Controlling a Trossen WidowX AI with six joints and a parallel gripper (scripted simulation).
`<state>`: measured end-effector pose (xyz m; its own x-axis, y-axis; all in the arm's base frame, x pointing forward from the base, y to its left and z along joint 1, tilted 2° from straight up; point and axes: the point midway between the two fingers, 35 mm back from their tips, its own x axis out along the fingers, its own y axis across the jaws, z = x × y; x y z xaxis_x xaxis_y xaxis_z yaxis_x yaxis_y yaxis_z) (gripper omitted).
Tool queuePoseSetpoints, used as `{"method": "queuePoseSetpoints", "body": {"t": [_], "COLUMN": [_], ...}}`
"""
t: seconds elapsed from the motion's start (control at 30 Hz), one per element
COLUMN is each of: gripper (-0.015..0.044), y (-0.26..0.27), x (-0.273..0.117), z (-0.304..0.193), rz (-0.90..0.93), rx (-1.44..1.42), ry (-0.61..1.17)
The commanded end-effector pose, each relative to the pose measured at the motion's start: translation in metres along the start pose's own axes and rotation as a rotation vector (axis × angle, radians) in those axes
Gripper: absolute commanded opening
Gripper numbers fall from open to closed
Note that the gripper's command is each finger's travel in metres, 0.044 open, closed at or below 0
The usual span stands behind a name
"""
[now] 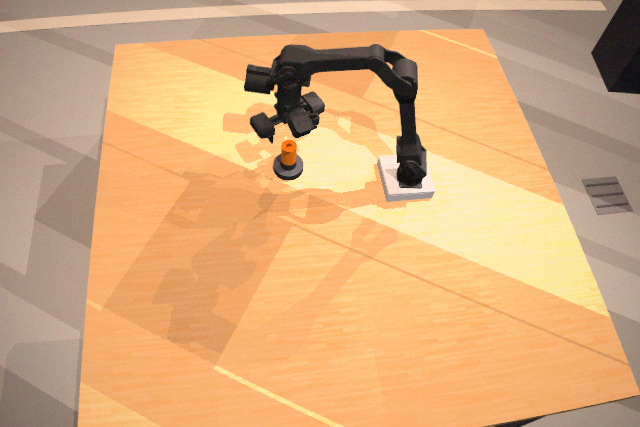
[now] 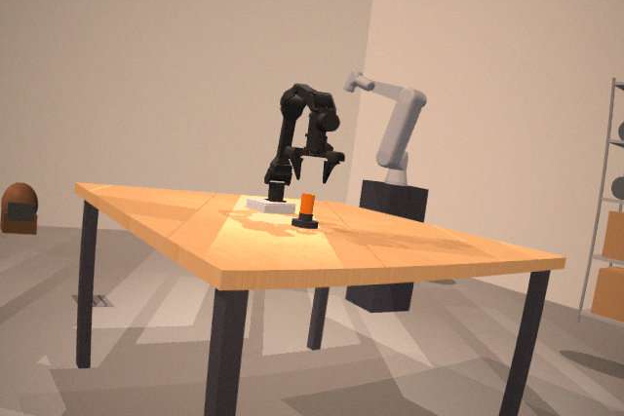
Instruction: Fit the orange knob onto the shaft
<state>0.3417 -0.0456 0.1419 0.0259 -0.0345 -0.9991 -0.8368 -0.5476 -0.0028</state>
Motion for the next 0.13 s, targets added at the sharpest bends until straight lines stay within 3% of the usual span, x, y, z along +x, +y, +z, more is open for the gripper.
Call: {"method": "queuePoseSetpoints", "body": {"t": [0.0,0.1], "gripper": [0.0440,0.0440], "y": [0.0007,0.0007], "x": [-0.0080,-0.0080], "z": [0.0010,0.0010], "rz": [0.013,0.013], "rx": [0.004,0.004], "ry": [-0.011,-0.011]}}
